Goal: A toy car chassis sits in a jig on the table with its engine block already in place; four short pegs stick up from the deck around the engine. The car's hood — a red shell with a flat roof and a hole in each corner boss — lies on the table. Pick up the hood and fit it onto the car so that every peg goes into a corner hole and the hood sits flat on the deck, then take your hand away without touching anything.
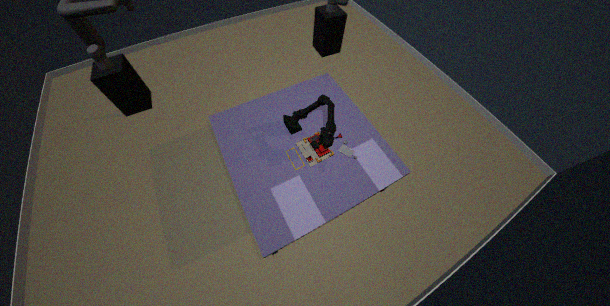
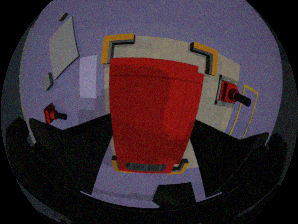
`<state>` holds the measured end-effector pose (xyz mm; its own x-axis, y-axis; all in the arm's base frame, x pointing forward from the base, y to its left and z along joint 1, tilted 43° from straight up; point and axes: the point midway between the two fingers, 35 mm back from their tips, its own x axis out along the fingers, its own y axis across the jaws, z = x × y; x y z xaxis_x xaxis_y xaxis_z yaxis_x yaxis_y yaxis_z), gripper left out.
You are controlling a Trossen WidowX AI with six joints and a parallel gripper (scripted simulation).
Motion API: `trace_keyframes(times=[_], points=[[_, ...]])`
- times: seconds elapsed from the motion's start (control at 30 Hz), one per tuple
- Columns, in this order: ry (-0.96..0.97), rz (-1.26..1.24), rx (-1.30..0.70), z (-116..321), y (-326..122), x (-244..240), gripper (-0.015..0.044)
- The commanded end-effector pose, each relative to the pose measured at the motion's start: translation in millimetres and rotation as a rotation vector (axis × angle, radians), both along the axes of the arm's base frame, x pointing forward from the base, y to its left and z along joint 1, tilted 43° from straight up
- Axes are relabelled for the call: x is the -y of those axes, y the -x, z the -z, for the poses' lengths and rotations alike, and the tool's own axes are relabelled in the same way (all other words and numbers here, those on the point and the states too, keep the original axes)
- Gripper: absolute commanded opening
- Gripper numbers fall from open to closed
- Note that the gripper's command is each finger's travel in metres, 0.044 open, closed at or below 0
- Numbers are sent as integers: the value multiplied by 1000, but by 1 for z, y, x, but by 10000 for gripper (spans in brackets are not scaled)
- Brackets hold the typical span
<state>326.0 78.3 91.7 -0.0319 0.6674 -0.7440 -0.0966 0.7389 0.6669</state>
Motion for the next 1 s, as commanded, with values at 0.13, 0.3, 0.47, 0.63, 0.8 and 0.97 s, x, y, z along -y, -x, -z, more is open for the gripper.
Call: trace_keyframes(times=[0.13, 0.3, 0.47, 0.63, 0.8, 0.97], points=[[-5, 4, -4, 2, 0, -3, 0], [-5, 4, -4, 4, 0, -4, 0], [-5, 4, -4, 5, 0, -5, 0], [-5, 4, -4, 6, 0, -7, 0], [-5, 4, -4, 8, 0, -8, 0], [-5, 4, -4, 7, 0, -8, 0]])
